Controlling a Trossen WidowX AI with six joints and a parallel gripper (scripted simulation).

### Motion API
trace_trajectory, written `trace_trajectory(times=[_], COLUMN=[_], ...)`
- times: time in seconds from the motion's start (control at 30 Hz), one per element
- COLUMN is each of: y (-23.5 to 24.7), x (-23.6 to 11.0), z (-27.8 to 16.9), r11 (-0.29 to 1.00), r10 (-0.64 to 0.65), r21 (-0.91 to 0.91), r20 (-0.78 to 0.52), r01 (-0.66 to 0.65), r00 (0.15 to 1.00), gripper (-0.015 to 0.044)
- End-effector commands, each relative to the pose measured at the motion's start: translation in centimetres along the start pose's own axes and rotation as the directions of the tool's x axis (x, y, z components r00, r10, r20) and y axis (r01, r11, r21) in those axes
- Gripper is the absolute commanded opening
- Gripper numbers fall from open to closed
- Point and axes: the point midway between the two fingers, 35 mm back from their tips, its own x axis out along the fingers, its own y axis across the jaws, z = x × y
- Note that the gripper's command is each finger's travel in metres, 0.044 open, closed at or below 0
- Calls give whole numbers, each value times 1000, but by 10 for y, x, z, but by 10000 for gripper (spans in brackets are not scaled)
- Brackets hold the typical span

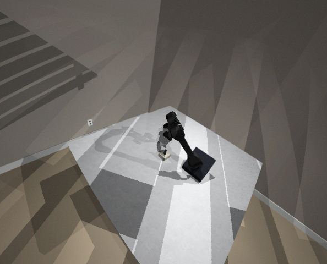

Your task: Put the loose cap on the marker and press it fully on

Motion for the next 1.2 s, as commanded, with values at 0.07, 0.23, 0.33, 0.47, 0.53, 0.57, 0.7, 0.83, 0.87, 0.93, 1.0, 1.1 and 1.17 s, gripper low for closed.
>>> trace_trajectory(times=[0.07,0.23,0.33,0.47,0.53,0.57,0.7,0.83,0.87,0.93,1.0,1.1,1.17], y=[19,34,42,54,60,62,73,84,87,92,97,105,110], x=[-8,-13,-16,-20,-22,-23,-26,-29,-30,-31,-32,-34,-35], z=[-4,-8,-10,-14,-16,-17,-22,-27,-28,-31,-33,-38,-41], r11=[1000,1000,1000,1000,1000,1000,1000,1000,1000,1000,1000,1000,1000], r10=[1,1,1,1,1,1,2,2,2,3,3,4,4], r21=[5,6,6,6,6,6,7,7,7,7,7,7,8], r20=[-1,-1,-1,-2,-2,-2,-2,-2,-2,-3,-3,-3,-3], r01=[-1,-1,-1,-1,-1,-1,-2,-2,-2,-3,-3,-4,-4], r00=[1000,1000,1000,1000,1000,1000,1000,1000,1000,1000,1000,1000,1000], gripper=[0,0,0,0,0,0,0,0,0,0,0,0,0])
